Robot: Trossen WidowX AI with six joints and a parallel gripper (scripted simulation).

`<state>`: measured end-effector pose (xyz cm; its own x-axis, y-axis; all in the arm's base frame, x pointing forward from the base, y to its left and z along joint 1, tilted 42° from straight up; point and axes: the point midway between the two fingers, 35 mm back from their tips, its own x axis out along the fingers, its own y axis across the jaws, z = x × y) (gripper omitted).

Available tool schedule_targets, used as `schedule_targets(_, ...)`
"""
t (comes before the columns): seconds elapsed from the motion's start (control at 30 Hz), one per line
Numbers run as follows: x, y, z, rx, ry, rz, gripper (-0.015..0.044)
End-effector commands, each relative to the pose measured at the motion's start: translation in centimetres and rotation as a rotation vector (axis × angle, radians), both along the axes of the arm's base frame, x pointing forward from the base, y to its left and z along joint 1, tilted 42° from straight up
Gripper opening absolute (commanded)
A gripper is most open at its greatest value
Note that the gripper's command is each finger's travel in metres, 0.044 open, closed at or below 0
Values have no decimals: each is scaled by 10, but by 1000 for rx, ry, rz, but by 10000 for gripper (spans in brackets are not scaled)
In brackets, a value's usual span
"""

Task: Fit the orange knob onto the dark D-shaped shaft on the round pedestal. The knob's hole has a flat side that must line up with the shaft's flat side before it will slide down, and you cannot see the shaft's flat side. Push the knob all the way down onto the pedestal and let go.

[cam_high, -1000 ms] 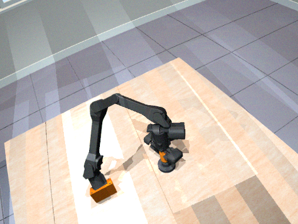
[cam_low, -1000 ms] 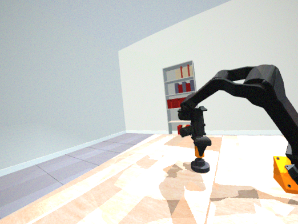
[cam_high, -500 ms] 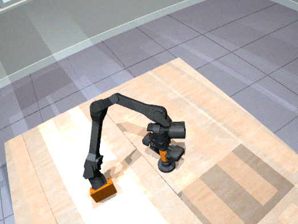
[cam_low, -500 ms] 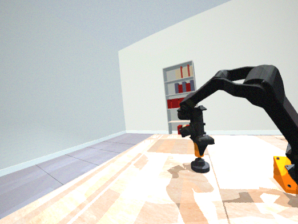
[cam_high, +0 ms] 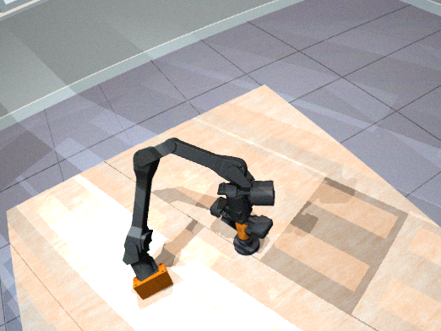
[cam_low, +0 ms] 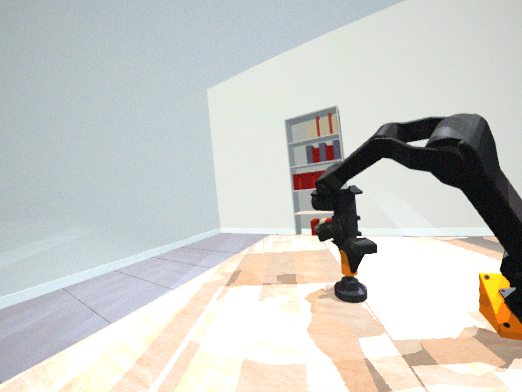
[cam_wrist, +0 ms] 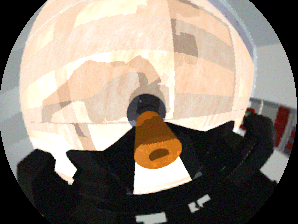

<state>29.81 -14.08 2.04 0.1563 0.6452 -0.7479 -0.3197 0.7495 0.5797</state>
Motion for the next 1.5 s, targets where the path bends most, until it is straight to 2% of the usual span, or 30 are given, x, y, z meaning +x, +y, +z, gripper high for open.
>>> schedule_targets(0.0,0,-2,3,-3,-7,-1,0)
schedule_targets(1.17,1,-2,3,-3,-7,-1,0)
schedule_targets(1.47,3,-3,3,-36,-142,156,0)
